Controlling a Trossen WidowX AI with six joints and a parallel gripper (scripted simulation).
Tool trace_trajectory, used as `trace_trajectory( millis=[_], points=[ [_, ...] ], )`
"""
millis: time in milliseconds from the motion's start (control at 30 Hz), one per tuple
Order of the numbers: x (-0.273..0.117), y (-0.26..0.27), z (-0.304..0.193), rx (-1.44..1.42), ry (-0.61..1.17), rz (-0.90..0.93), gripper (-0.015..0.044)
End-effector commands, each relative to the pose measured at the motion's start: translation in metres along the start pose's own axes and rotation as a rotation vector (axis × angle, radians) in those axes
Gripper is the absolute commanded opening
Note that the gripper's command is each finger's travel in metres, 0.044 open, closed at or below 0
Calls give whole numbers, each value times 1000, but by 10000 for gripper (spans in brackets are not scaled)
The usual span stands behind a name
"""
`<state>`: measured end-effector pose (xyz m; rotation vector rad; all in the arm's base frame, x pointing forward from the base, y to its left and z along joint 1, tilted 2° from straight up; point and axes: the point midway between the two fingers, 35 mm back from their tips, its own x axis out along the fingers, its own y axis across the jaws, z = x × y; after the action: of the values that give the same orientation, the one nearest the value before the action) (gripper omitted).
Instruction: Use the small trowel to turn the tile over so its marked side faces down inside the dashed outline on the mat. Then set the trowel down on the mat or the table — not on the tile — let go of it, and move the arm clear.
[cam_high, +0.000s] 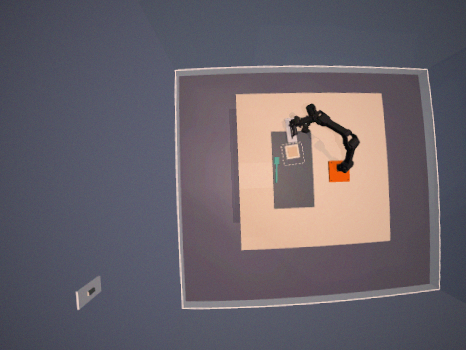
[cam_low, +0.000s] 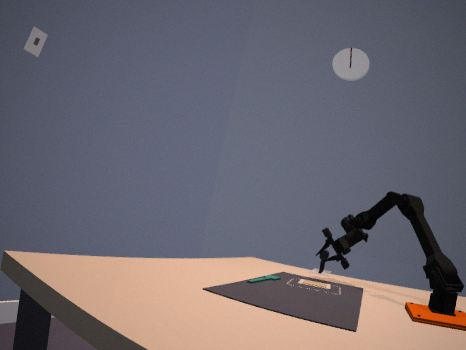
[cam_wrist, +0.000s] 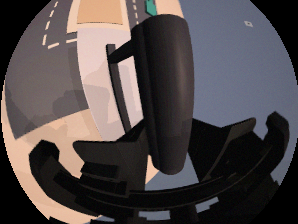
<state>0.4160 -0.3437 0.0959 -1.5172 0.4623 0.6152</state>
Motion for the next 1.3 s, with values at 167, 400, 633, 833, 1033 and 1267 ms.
trace_trajectory(
  millis=[167,400,633,833,1033,1267],
  points=[
    [2,-4,-1,-17,-1,-17,0],
    [10,5,-1,-17,-1,-17,0],
    [18,13,-2,-17,-1,-17,0],
    [24,21,-1,-17,-1,-17,0],
    [25,22,2,-17,-1,-17,0],
    [25,22,13,-17,-2,-17,0]
  ],
)
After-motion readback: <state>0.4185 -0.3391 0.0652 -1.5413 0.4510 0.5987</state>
